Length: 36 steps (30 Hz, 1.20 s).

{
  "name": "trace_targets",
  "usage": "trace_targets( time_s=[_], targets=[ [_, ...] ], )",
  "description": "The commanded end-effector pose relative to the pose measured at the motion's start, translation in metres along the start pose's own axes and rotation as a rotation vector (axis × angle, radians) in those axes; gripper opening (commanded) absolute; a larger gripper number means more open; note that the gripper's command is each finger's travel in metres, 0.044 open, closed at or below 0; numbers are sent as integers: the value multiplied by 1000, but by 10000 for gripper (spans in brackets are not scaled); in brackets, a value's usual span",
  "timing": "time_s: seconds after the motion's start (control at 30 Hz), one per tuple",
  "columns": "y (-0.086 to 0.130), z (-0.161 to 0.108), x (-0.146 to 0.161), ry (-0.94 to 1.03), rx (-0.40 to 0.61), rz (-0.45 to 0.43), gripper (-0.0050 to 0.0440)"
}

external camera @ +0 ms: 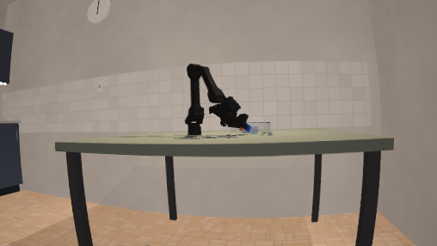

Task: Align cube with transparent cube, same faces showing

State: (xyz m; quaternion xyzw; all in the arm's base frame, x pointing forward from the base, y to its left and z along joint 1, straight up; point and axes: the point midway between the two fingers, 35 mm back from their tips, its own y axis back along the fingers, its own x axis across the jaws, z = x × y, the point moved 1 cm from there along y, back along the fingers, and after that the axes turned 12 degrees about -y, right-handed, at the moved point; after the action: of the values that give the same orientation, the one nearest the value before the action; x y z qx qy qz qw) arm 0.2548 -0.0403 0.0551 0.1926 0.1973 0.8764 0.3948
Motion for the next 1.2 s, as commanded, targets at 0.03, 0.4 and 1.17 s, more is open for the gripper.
trace_targets(
  time_s=[0.03,0.4,1.17],
  targets=[
    [2,5,-1,18,-14,-2,0],
    [1,4,-1,17,-7,-5,0],
    [1,4,-2,18,-5,-7,288]
  ],
)
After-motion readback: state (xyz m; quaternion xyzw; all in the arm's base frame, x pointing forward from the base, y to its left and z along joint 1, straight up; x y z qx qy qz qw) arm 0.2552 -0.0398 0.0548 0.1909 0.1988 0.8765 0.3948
